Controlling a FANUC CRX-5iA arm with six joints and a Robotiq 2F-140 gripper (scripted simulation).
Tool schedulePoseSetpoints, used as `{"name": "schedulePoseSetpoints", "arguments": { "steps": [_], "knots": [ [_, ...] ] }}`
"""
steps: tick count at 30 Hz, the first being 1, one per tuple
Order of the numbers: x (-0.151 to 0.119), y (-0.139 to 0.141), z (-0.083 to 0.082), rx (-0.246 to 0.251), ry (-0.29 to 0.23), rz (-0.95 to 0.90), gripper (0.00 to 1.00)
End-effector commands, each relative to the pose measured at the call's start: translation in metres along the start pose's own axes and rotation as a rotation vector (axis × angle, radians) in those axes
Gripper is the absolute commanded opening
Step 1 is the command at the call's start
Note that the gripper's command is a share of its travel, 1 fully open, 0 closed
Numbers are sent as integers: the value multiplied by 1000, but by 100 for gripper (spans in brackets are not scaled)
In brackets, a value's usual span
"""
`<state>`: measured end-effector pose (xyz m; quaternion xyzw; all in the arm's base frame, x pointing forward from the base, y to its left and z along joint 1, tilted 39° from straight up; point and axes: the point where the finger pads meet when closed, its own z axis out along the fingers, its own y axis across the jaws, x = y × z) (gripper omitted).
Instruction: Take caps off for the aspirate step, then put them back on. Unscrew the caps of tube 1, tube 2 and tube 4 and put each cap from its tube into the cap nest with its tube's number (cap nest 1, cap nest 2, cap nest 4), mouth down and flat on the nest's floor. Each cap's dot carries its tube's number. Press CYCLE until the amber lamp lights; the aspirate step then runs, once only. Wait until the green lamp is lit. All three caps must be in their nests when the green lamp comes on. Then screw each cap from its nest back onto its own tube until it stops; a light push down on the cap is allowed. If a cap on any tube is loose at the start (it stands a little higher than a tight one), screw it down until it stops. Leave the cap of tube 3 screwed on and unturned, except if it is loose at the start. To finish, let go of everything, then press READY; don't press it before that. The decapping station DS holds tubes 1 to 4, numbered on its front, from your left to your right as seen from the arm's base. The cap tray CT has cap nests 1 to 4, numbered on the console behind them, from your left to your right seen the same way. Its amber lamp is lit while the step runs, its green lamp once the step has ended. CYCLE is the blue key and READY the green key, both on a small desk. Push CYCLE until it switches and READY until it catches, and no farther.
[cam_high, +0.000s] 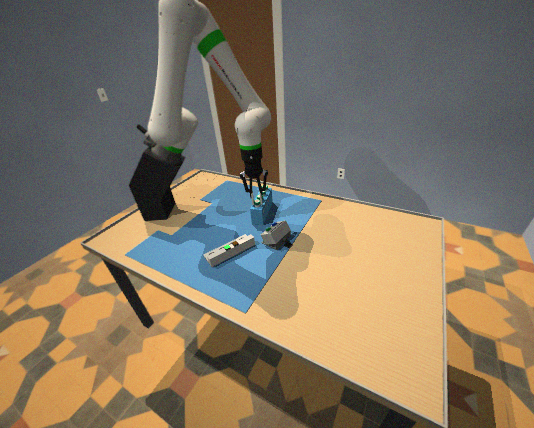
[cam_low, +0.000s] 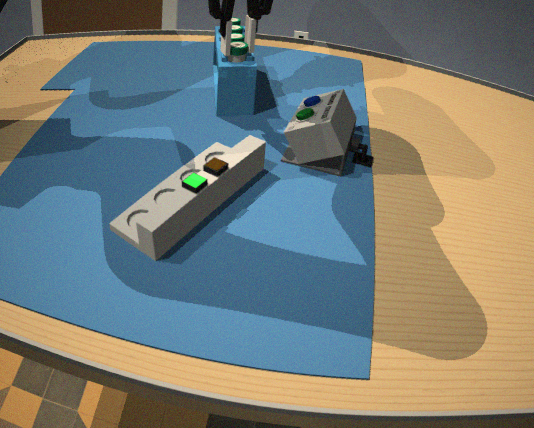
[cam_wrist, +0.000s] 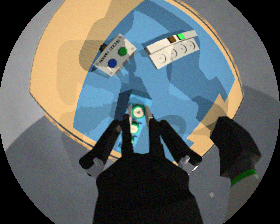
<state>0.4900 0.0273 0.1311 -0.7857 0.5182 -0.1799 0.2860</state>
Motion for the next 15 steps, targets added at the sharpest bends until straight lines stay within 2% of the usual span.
{"name": "schedulePoseSetpoints", "arguments": {
  "steps": [1,12,15],
  "knots": [
    [0,0,0,-5,17,191,0],
    [0,0,1,-1,18,741,0],
    [0,0,1,0,18,788,0]
  ]
}}
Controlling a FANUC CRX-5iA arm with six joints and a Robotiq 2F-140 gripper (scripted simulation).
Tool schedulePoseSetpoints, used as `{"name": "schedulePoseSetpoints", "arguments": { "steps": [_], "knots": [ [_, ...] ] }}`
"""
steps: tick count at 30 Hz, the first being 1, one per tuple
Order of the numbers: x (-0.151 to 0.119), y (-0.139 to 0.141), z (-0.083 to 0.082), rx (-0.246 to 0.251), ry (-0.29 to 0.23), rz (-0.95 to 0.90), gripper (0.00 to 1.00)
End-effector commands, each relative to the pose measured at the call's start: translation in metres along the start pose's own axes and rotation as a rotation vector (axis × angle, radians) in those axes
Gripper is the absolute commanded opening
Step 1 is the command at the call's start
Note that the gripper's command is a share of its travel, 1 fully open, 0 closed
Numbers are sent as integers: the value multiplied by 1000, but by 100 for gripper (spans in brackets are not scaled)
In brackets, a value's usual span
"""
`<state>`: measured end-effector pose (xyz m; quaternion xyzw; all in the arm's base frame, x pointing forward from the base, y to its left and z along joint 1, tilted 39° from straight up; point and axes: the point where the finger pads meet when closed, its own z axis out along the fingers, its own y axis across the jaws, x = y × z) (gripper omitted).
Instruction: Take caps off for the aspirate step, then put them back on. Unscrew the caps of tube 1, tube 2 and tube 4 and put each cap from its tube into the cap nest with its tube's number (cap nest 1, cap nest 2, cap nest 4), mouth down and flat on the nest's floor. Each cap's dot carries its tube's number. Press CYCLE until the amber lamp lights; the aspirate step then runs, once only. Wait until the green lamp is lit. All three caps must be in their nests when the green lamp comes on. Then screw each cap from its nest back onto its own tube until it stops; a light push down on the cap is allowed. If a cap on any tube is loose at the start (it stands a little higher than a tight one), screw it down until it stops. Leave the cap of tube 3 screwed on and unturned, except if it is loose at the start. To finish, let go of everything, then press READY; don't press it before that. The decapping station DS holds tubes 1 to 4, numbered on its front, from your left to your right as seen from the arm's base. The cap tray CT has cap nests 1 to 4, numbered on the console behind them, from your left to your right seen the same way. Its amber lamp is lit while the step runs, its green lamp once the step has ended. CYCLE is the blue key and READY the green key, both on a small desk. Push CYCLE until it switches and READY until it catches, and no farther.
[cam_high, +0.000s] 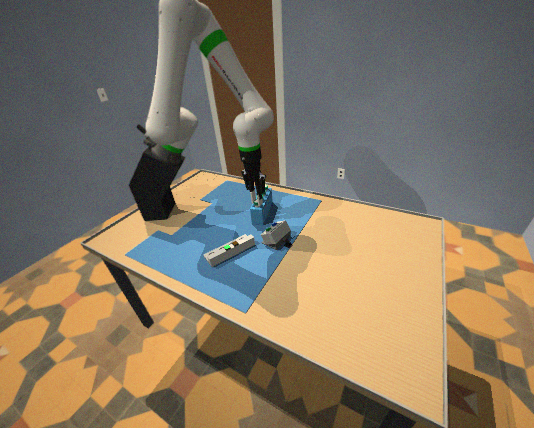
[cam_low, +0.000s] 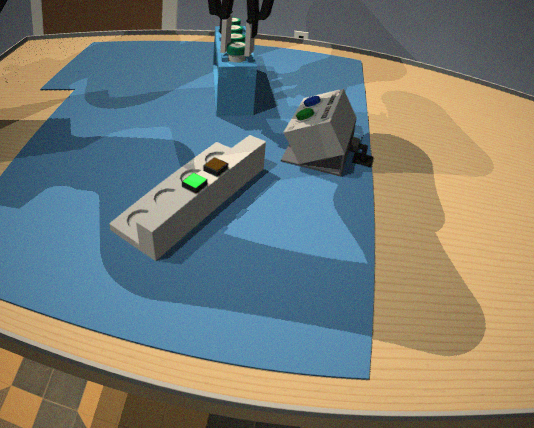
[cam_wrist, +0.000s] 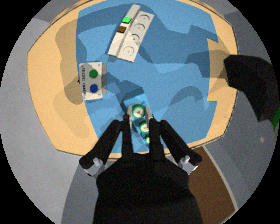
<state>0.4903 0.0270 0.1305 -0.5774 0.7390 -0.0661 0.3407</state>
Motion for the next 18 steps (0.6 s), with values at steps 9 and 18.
{"name": "schedulePoseSetpoints", "arguments": {
  "steps": [9,18],
  "knots": [
    [0,0,0,12,52,128,35],
    [0,0,0,12,52,128,35]
  ]
}}
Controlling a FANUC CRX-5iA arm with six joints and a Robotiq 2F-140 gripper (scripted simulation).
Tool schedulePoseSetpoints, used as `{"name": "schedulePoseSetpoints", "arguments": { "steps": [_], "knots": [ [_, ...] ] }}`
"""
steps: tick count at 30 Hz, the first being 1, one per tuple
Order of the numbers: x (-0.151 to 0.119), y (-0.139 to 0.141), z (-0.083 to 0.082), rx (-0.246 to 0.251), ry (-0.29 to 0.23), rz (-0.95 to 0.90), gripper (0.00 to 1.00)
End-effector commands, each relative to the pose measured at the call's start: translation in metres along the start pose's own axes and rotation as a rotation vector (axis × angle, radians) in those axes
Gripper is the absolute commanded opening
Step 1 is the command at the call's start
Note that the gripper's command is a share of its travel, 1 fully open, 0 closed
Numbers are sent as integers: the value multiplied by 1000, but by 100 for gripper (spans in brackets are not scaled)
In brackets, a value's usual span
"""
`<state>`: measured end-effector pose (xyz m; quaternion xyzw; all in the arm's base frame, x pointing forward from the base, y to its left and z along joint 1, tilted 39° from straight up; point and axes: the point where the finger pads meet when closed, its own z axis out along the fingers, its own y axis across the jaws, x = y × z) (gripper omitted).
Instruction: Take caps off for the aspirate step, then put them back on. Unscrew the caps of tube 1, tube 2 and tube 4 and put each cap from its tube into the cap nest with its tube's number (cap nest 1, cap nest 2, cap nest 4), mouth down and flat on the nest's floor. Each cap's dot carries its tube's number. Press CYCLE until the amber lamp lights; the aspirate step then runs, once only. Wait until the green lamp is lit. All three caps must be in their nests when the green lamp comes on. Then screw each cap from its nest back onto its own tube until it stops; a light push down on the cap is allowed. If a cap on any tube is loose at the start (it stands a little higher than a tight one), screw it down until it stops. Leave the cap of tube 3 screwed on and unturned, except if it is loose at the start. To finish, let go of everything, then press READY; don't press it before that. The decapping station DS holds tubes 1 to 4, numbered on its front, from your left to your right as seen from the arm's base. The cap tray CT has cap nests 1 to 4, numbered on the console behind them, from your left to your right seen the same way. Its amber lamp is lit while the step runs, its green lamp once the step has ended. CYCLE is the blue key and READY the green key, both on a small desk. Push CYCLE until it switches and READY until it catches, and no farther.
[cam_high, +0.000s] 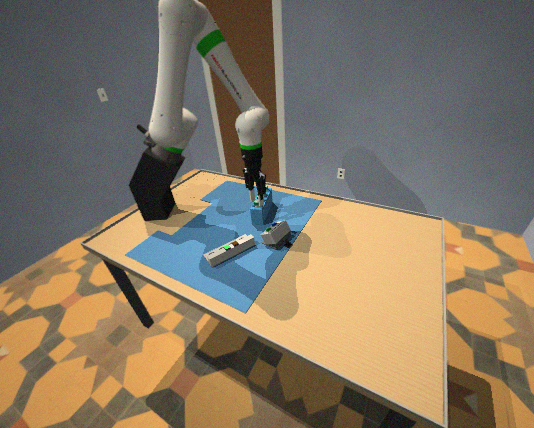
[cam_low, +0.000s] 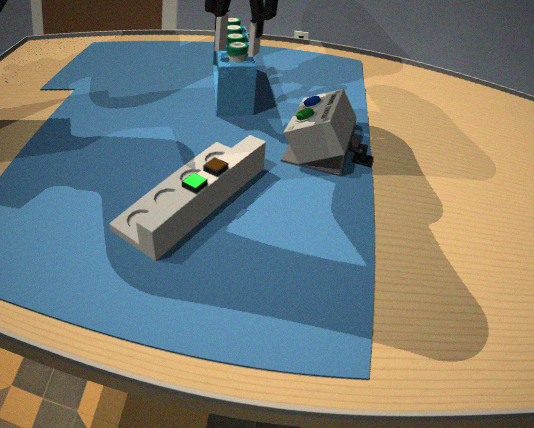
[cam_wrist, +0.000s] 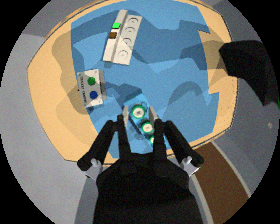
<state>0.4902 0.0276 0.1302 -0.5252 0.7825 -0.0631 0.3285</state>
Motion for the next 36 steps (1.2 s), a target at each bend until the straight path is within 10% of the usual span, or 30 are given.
{"name": "schedulePoseSetpoints", "arguments": {
  "steps": [1,21,29,30,36],
  "knots": [
    [0,0,0,1,0,0,35],
    [0,0,0,1,3,-1035,35],
    [0,0,0,0,1,-1047,35],
    [0,0,0,0,1,-1047,0],
    [0,0,0,0,1,-1047,0]
  ]
}}
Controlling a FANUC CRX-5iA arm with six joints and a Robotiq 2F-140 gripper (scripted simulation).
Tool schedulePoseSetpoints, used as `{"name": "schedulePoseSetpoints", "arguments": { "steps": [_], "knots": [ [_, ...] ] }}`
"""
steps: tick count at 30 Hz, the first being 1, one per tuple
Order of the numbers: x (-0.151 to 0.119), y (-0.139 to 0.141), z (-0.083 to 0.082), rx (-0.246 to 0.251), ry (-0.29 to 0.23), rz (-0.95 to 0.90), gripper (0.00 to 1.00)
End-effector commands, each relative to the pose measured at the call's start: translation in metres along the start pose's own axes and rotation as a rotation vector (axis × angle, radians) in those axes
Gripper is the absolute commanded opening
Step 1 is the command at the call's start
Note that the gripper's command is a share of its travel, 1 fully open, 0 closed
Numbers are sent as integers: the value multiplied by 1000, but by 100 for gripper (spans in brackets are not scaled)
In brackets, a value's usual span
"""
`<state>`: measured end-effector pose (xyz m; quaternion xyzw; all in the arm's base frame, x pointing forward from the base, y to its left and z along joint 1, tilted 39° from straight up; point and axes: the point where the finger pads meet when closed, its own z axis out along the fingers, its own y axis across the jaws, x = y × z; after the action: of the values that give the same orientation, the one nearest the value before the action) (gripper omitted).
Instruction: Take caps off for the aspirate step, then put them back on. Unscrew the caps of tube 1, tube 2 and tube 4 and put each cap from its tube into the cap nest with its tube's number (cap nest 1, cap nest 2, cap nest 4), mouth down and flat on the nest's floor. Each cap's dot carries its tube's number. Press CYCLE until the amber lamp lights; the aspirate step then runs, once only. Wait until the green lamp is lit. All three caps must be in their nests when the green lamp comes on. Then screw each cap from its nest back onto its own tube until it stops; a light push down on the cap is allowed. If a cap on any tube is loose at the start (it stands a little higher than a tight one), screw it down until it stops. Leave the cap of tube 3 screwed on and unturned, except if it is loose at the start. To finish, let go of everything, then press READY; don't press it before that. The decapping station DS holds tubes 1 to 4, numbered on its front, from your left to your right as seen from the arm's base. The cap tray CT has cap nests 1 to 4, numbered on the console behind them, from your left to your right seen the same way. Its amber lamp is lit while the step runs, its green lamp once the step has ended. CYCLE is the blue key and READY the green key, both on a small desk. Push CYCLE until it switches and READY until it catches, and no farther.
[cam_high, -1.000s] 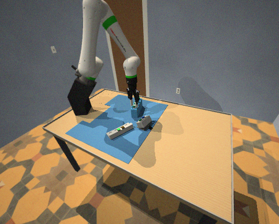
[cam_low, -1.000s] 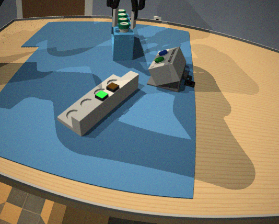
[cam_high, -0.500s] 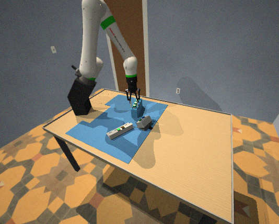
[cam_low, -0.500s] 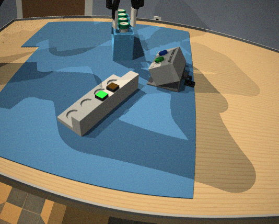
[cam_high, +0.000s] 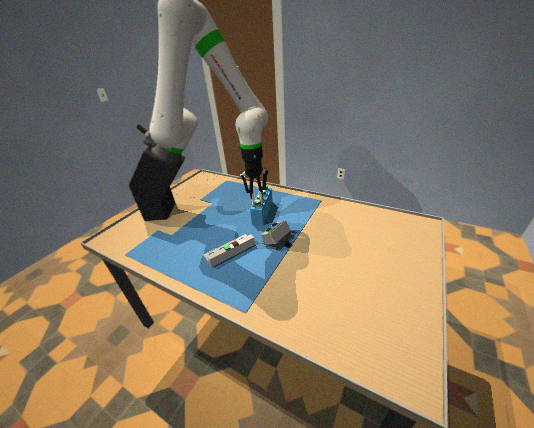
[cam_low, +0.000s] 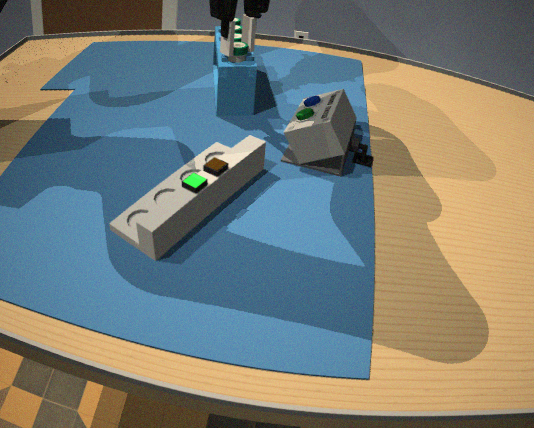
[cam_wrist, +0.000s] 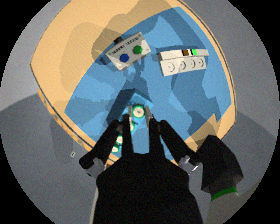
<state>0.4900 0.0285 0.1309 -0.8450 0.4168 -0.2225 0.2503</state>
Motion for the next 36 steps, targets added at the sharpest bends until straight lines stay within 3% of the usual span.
{"name": "schedulePoseSetpoints", "arguments": {
  "steps": [1,8,11,13,28,36],
  "knots": [
    [1,0,0,2,-9,-1,0],
    [1,0,0,2,-9,-1,0],
    [1,0,0,1,-9,149,0],
    [1,0,0,1,-9,149,0],
    [1,0,1,-3,-9,899,0],
    [1,0,1,-3,-9,1047,0]
  ]
}}
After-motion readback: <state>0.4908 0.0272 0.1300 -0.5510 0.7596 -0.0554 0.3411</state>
